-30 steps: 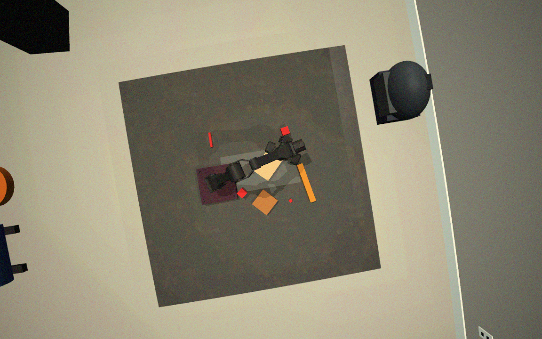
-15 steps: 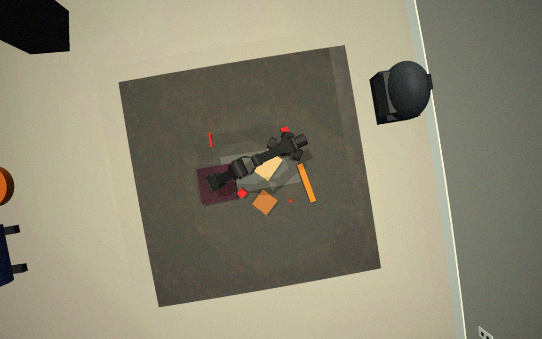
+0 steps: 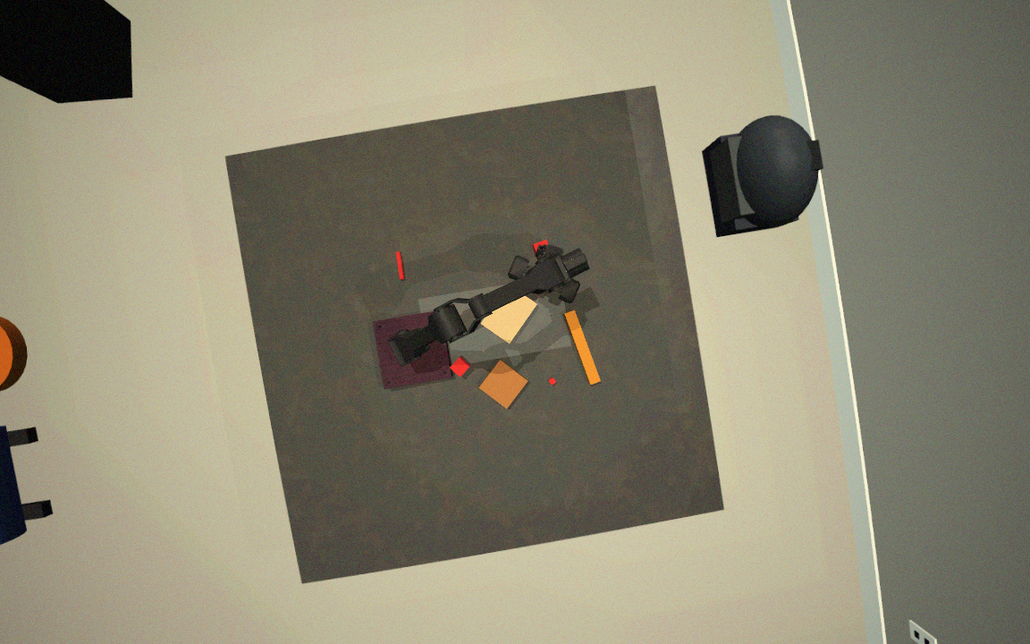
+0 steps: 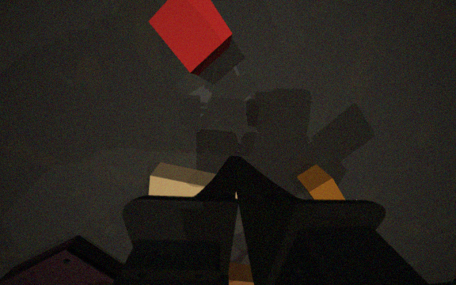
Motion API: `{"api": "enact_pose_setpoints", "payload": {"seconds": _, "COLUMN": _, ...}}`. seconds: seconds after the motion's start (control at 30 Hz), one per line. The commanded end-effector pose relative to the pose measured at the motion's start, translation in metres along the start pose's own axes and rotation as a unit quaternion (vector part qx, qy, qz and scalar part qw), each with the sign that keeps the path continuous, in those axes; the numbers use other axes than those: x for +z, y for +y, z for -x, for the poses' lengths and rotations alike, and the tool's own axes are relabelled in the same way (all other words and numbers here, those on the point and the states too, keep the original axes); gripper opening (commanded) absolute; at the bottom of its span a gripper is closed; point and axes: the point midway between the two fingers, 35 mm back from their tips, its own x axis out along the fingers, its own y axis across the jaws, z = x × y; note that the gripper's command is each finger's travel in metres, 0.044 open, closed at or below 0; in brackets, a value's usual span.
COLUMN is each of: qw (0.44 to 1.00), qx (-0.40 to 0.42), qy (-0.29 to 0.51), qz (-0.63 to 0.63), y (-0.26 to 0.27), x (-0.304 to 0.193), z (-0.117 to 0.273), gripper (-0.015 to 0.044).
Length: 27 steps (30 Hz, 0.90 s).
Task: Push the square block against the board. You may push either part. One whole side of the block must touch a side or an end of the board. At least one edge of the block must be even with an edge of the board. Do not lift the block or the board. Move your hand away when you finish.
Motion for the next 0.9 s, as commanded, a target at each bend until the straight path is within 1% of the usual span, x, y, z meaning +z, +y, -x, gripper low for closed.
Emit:
{"api": "enact_pose_setpoints", "payload": {"seconds": 0.0, "qw": 1.0, "qx": 0.002, "qy": 0.006, "qz": -0.014, "y": 0.002, "x": -0.002, "z": 0.002, "gripper": 0.0}}
{"api": "enact_pose_setpoints", "payload": {"seconds": 0.2, "qw": 0.993, "qx": 0.002, "qy": 0.006, "qz": -0.115, "y": 0.016, "x": -0.005, "z": 0.003, "gripper": 0.0}}
{"api": "enact_pose_setpoints", "payload": {"seconds": 0.43, "qw": 0.972, "qx": 0.002, "qy": 0.007, "qz": -0.235, "y": 0.032, "x": -0.01, "z": 0.005, "gripper": 0.0}}
{"api": "enact_pose_setpoints", "payload": {"seconds": 0.63, "qw": 0.942, "qx": 0.002, "qy": 0.007, "qz": -0.334, "y": 0.046, "x": -0.015, "z": 0.006, "gripper": 0.0}}
{"api": "enact_pose_setpoints", "payload": {"seconds": 0.87, "qw": 0.895, "qx": 0.001, "qy": 0.008, "qz": -0.446, "y": 0.062, "x": -0.022, "z": 0.006, "gripper": 0.0}}
